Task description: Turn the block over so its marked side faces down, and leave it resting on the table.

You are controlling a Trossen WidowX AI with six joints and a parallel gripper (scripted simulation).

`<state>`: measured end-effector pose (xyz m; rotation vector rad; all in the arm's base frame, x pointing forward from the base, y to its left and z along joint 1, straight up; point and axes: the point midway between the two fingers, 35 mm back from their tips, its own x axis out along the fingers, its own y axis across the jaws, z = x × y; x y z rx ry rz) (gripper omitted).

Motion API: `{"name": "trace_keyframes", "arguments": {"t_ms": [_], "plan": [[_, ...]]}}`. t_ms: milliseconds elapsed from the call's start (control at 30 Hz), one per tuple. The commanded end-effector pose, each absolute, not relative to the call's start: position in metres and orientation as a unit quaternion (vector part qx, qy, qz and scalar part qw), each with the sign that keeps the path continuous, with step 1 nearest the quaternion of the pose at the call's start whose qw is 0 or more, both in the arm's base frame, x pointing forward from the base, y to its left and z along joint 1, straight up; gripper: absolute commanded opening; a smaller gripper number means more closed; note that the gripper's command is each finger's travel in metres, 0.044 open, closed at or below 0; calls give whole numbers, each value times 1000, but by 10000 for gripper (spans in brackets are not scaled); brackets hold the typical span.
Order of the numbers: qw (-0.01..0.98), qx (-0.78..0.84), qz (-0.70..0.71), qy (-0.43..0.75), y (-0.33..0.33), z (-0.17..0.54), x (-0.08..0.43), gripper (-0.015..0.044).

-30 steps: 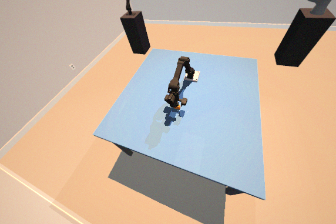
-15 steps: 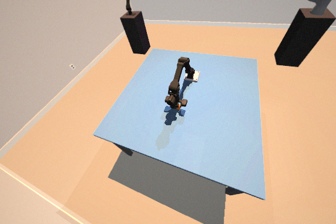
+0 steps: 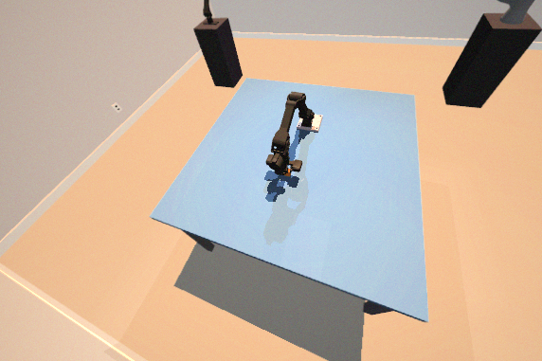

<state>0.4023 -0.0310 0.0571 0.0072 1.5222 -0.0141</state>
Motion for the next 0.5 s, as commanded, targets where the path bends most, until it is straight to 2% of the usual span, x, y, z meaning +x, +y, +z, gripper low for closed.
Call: {"name": "trace_keyframes", "arguments": {"t_ms": [0, 167, 333, 467], "plan": [[723, 4, -9, 690, -31, 56, 402, 176], [723, 4, -9, 690, -31, 56, 402, 142], [723, 4, -9, 690, -31, 77, 401, 11], [723, 4, -9, 690, -31, 86, 401, 0]]}}
